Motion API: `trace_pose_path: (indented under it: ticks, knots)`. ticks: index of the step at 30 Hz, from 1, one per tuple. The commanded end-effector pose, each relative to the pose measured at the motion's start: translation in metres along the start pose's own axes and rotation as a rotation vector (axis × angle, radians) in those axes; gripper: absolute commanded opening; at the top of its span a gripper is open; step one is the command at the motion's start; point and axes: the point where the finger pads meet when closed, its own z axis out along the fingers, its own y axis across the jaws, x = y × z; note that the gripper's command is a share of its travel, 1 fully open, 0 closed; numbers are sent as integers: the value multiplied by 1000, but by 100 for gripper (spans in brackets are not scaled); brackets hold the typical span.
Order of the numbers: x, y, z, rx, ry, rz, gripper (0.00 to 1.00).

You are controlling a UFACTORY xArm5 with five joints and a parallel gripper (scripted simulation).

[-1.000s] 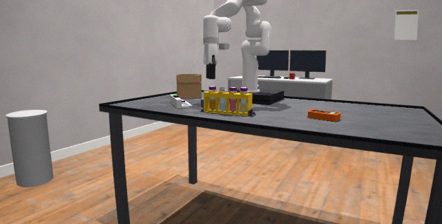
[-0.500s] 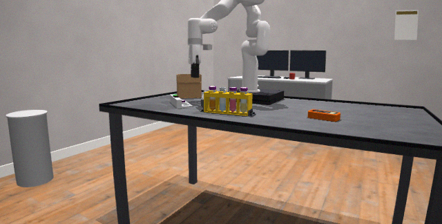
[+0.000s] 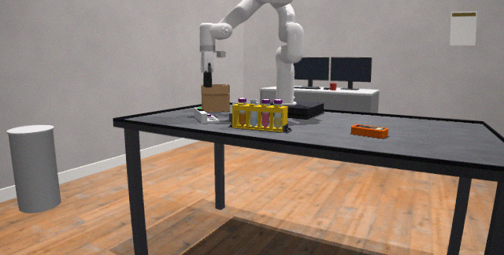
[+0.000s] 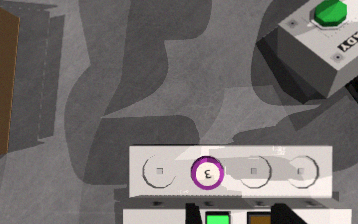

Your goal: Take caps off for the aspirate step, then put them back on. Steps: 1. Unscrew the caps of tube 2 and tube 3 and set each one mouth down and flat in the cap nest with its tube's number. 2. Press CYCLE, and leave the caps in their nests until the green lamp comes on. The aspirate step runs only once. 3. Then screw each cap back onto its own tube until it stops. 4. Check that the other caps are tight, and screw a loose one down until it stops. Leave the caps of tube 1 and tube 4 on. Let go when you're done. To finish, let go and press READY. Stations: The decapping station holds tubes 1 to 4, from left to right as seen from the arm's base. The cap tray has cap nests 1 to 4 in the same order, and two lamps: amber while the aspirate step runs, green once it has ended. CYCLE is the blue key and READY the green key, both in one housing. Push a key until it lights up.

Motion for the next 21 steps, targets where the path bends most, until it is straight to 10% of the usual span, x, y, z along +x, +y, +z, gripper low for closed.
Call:
trace_pose_path:
  ticks: [1,21]
  knots:
    - [-3,-1,-1,-8,-2,-4,46]
    - [-3,0,74,-8,-2,-4,46]
